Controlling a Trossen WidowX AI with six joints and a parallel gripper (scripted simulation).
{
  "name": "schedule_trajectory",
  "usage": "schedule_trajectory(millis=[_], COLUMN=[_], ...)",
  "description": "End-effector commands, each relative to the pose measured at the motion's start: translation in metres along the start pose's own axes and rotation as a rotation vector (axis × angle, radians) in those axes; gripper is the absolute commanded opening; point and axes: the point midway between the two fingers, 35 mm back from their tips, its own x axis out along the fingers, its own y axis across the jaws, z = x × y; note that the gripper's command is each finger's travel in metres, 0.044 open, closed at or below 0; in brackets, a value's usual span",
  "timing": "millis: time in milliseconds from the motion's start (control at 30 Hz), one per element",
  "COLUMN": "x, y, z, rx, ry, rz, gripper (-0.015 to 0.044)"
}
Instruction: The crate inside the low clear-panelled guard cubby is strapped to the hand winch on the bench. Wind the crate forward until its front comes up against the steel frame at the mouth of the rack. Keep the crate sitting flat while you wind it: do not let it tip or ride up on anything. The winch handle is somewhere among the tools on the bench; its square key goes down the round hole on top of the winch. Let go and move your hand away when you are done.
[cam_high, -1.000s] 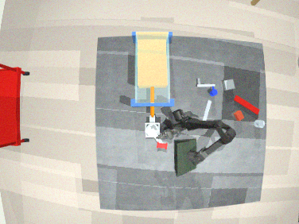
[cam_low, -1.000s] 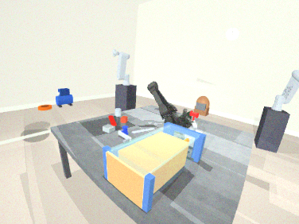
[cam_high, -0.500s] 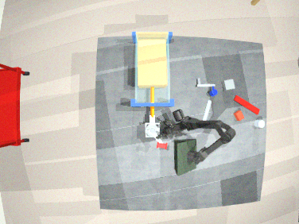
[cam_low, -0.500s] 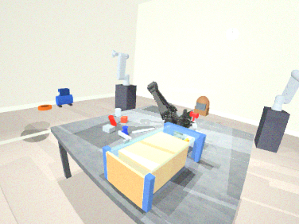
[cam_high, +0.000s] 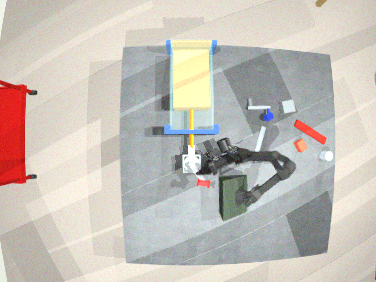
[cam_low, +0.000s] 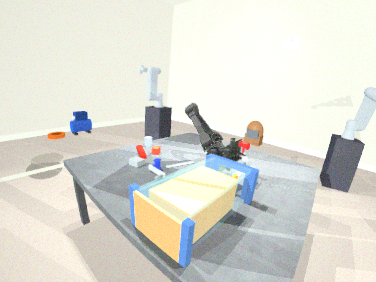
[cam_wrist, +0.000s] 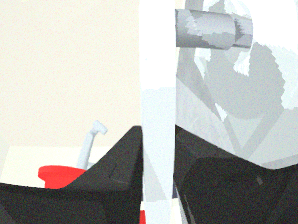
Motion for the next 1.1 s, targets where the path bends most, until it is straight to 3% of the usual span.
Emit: schedule_trajectory(millis=[0,333,633,1067], x=[0.0,0.0,0.0001,0.0001], y=[0.0,-0.0022,-0.0027,-0.0027], z=[0.0004,0.0005,0.0002,0.0002], rx=[-0.005,-0.005,0.001,0.001], ry=[0.0,0.0,0.0,0.0], rz=[0.006,0.006,-0.001,-0.001], gripper=[0.0,0.0,0.0236,0.024])
